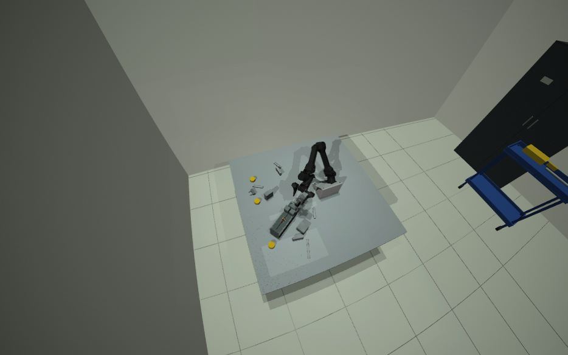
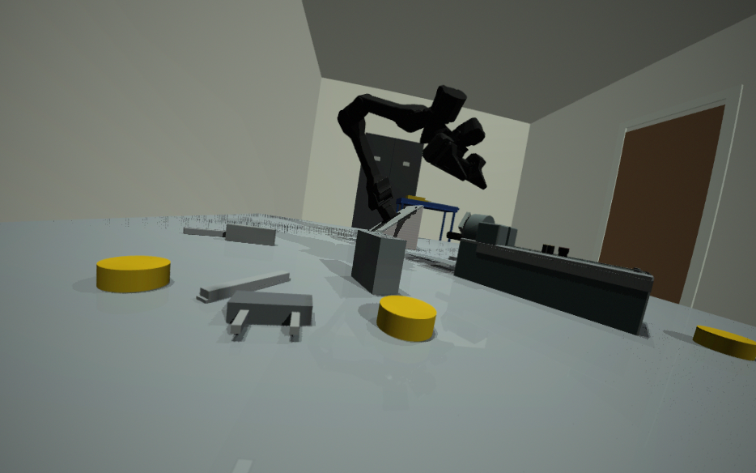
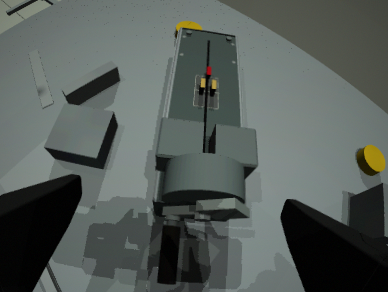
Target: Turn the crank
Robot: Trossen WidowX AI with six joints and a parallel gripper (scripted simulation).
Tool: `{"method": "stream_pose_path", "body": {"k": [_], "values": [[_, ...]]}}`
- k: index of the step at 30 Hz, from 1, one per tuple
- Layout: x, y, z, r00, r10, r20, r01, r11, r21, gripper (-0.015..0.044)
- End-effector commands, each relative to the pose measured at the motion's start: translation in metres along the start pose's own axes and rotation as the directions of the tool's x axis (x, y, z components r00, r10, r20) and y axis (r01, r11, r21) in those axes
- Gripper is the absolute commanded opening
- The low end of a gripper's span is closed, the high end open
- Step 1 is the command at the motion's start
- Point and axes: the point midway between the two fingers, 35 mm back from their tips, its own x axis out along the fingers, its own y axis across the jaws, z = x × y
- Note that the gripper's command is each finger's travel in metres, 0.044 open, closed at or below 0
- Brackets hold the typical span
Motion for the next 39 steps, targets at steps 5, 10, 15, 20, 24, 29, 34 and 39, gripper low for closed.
{"method": "stream_pose_path", "body": {"k": [5, 10, 15, 20, 24, 29, 34, 39], "values": [[0.030, 0.000, -0.030, 1.000, 0.005, -0.007, -0.005, 1.000, -0.006, 0.0440], [0.048, 0.000, -0.051, 1.000, 0.003, -0.006, -0.003, 1.000, -0.007, 0.0440], [0.056, 0.000, -0.062, 1.000, 0.002, -0.006, -0.002, 1.000, -0.008, 0.0440], [0.062, 0.000, -0.066, 1.000, 0.002, -0.007, -0.002, 1.000, -0.008, 0.0440], [0.066, 0.000, -0.071, 1.000, 0.002, -0.007, -0.002, 1.000, -0.008, 0.0440], [0.072, 0.000, -0.076, 1.000, 0.002, -0.007, -0.002, 1.000, -0.008, 0.0440], [0.078, 0.000, -0.082, 1.000, 0.002, -0.007, -0.002, 1.000, -0.008, 0.0440], [0.084, 0.000, -0.088, 1.000, 0.002, -0.007, -0.002, 1.000, -0.008, 0.0440]]}}
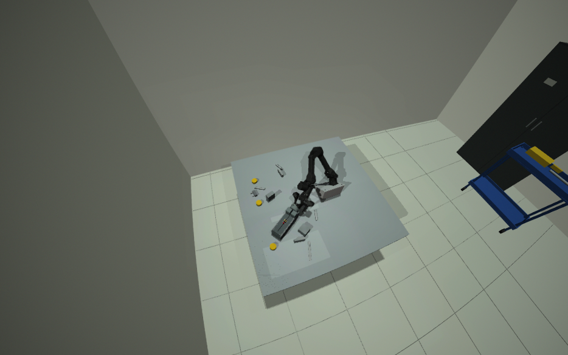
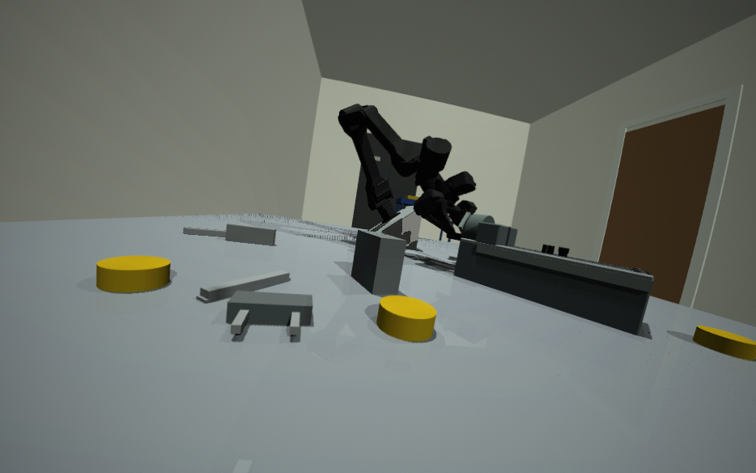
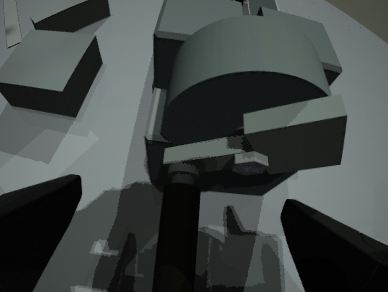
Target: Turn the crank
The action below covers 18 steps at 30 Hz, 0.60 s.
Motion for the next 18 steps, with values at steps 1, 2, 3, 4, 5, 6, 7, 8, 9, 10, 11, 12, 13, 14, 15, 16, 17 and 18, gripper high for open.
{"method": "stream_pose_path", "body": {"k": [1, 2, 3, 4, 5, 6, 7, 8, 9, 10, 11, 12, 13, 14, 15, 16, 17, 18], "values": [[0.004, 0.001, -0.005, 1.000, 0.003, 0.001, -0.003, 1.000, -0.004, 0.0440], [0.005, 0.001, -0.006, 1.000, 0.003, 0.001, -0.003, 1.000, -0.004, 0.0440], [0.006, 0.001, -0.007, 1.000, 0.003, 0.001, -0.003, 1.000, -0.004, 0.0440], [0.008, 0.001, -0.008, 1.000, 0.003, 0.001, -0.003, 1.000, -0.004, 0.0440], [0.009, 0.001, -0.010, 1.000, 0.003, 0.001, -0.003, 1.000, -0.004, 0.0440], [0.010, 0.001, -0.011, 1.000, 0.003, 0.001, -0.003, 1.000, -0.004, 0.0440], [0.011, 0.001, -0.012, 1.000, 0.003, 0.001, -0.003, 1.000, -0.004, 0.0440], [0.012, 0.001, -0.013, 1.000, 0.003, 0.001, -0.003, 1.000, -0.004, 0.0440], [0.013, 0.001, -0.014, 1.000, 0.003, 0.001, -0.003, 1.000, -0.004, 0.0440], [0.014, 0.001, -0.016, 1.000, 0.002, 0.001, -0.002, 1.000, -0.004, 0.0440], [0.015, 0.001, -0.017, 1.000, 0.002, 0.001, -0.002, 1.000, -0.004, 0.0440], [0.016, 0.001, -0.018, 1.000, 0.002, 0.001, -0.002, 1.000, -0.004, 0.0440], [0.017, 0.001, -0.019, 1.000, 0.002, 0.001, -0.002, 1.000, -0.005, 0.0440], [0.017, 0.001, -0.020, 1.000, 0.002, 0.001, -0.002, 1.000, -0.005, 0.0440], [0.018, 0.001, -0.021, 1.000, 0.002, 0.001, -0.002, 1.000, -0.005, 0.0440], [0.018, 0.001, -0.021, 1.000, 0.002, 0.001, -0.002, 1.000, -0.005, 0.0440], [0.018, 0.001, -0.021, 1.000, 0.002, 0.001, -0.002, 1.000, -0.005, 0.0414], [0.018, 0.001, -0.021, 1.000, 0.002, 0.001, -0.002, 1.000, -0.005, 0.0387]]}}
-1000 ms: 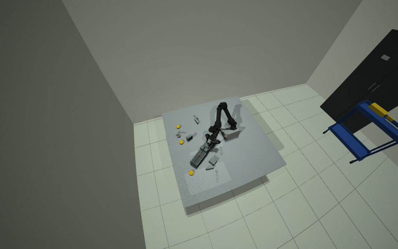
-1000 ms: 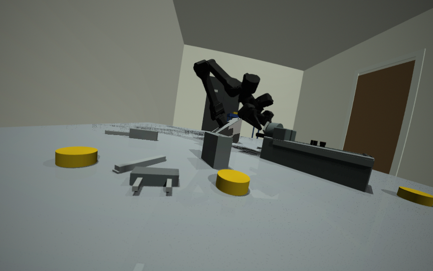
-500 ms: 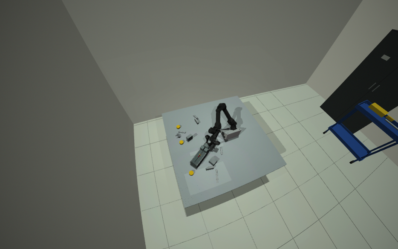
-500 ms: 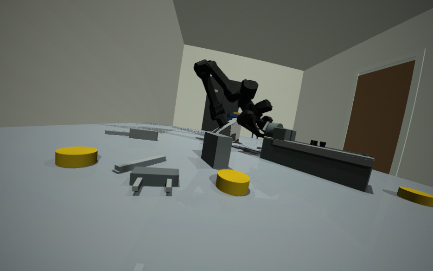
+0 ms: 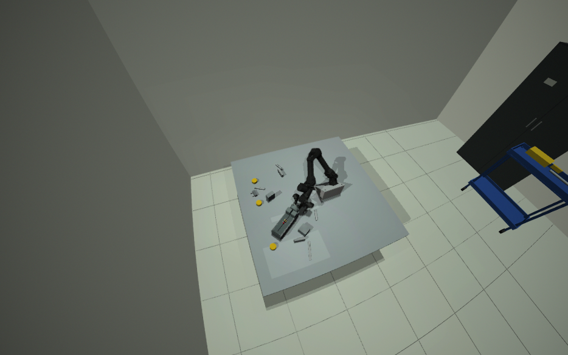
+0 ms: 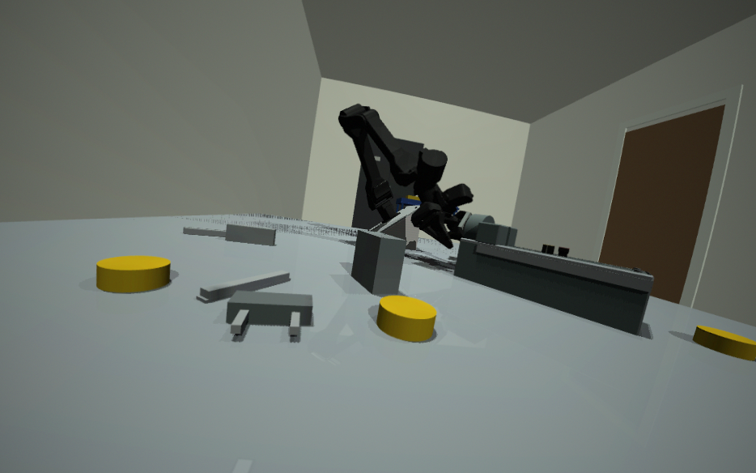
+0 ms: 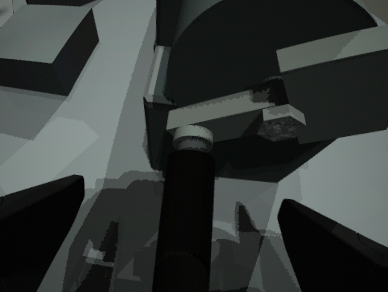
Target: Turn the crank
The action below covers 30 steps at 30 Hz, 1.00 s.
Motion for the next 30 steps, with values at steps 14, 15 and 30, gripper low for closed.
{"method": "stream_pose_path", "body": {"k": [14, 15, 30], "values": [[0.0006, 0.0007, -0.0002, 1.000, 0.002, 0.005, -0.002, 1.000, -0.004, 0.0020], [0.0006, 0.0007, -0.0002, 1.000, 0.002, 0.005, -0.002, 1.000, -0.004, 0.0000], [-0.0023, 0.0032, 0.0020, 1.000, 0.003, 0.005, -0.003, 1.000, -0.003, 0.0000]]}}
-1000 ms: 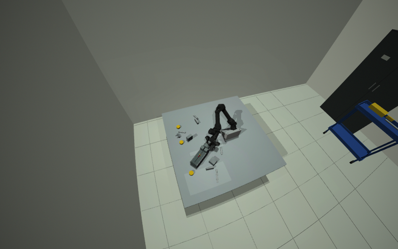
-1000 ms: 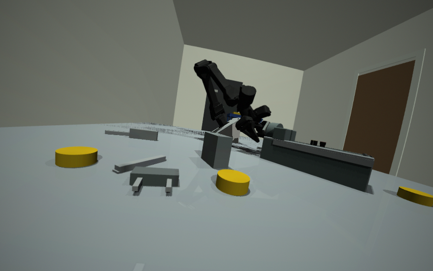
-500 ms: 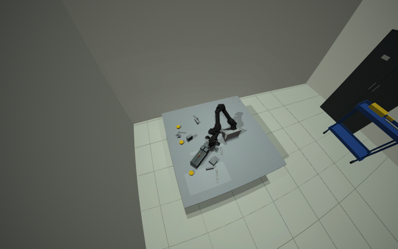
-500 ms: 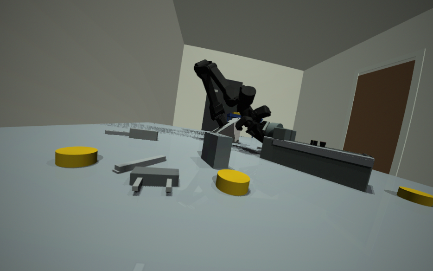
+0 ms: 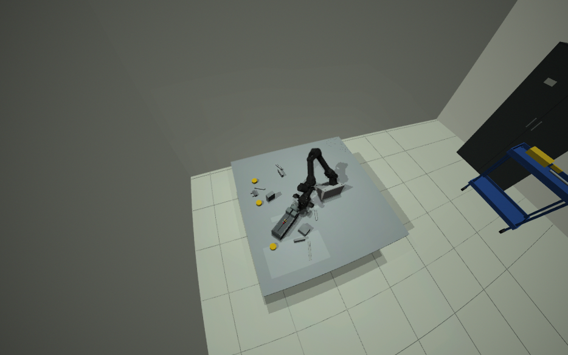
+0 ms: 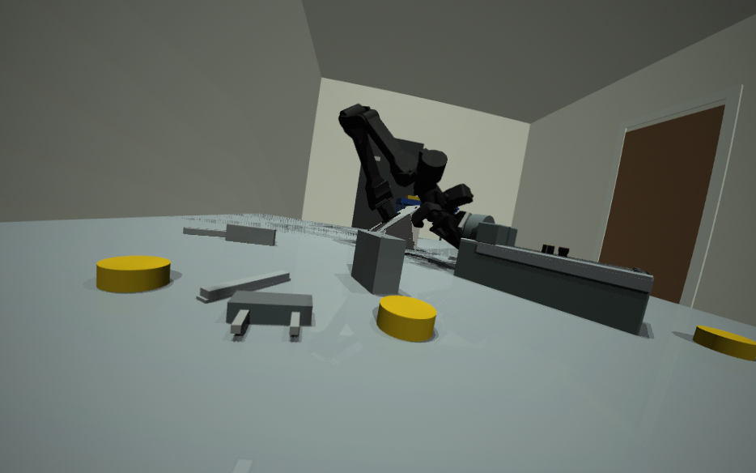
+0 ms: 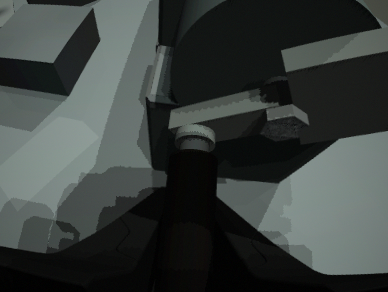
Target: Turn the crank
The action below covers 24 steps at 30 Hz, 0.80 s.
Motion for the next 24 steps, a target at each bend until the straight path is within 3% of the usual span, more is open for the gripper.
{"method": "stream_pose_path", "body": {"k": [1, 24], "values": [[-0.003, 0.003, 0.003, 1.000, 0.003, 0.002, -0.003, 1.000, -0.001, 0.0000], [-0.024, 0.003, 0.023, 1.000, 0.004, 0.003, -0.004, 1.000, 0.000, 0.0000]]}}
